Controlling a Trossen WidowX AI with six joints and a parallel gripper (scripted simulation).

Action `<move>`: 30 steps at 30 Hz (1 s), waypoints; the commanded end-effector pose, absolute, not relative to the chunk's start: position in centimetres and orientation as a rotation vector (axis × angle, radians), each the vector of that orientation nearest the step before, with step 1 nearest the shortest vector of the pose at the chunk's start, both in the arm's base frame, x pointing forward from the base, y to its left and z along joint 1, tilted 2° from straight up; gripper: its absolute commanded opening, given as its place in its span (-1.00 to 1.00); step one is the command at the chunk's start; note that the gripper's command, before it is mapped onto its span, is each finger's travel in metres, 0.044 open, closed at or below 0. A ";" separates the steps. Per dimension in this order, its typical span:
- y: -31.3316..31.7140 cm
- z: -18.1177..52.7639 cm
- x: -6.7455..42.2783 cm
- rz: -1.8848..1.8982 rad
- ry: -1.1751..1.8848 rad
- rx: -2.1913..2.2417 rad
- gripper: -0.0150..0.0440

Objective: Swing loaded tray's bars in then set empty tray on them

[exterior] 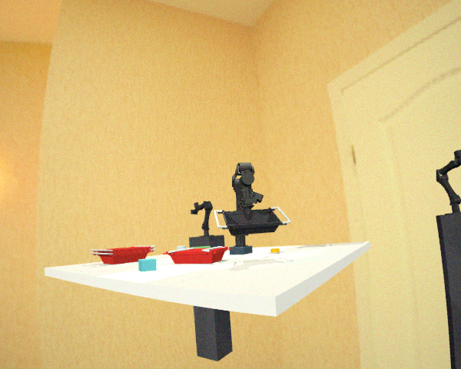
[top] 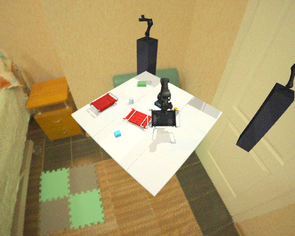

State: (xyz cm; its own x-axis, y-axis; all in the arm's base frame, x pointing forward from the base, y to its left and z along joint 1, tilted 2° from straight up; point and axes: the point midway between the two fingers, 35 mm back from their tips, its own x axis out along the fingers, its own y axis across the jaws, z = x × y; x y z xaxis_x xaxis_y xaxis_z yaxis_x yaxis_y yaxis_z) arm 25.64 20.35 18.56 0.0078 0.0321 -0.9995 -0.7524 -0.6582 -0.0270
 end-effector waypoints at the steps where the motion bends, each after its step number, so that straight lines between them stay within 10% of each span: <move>1: 19.4 18.8 26.7 1.686 0.748 -1.685 -0.49; 30: 9.2 18.5 31.9 1.523 0.919 -1.526 -0.49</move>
State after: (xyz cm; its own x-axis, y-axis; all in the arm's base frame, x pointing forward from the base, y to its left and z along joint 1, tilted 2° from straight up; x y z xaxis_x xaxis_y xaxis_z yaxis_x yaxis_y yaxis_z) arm 31.41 10.10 18.10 0.0050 0.0230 -0.9997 -0.8918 -0.4522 -0.0149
